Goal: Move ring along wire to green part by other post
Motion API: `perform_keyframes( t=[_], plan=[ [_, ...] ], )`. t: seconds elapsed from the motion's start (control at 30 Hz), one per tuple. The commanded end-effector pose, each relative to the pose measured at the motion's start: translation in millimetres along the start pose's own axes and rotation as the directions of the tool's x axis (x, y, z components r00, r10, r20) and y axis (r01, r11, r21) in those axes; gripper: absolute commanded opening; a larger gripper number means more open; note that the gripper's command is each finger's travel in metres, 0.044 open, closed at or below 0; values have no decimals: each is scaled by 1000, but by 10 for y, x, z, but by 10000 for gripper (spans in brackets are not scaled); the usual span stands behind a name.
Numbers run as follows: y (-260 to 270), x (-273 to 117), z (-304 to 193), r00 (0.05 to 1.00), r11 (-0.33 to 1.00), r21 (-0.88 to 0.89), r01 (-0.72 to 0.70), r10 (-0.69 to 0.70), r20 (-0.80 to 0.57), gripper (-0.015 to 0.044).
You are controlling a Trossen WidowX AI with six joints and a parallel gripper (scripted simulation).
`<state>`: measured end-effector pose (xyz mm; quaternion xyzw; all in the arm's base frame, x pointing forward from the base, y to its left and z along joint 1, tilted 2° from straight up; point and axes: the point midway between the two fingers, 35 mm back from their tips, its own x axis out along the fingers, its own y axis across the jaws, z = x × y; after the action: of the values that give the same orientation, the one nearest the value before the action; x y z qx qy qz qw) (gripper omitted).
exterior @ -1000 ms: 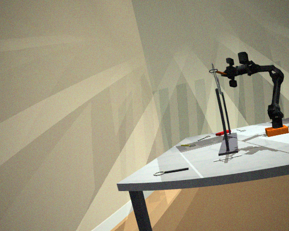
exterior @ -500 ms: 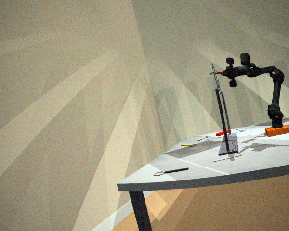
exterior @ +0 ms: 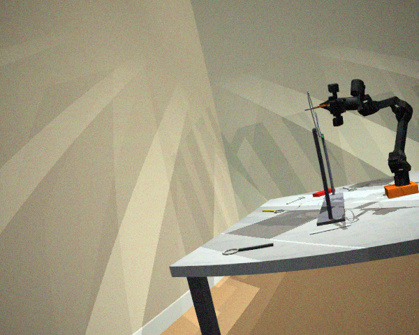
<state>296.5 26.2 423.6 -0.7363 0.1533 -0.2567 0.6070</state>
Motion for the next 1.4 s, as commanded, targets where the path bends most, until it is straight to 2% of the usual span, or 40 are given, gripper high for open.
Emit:
perform_keyframes(
  t=[0.0,0.93,1.37],
  plan=[
    [7,-1,8,1000,999,-49,23,-23,8,-150],
    [-77,4,20,984,933,-313,176,-163,67,-150],
    [-44,11,0,977,900,-378,215,-197,87,-150]
  ],
)
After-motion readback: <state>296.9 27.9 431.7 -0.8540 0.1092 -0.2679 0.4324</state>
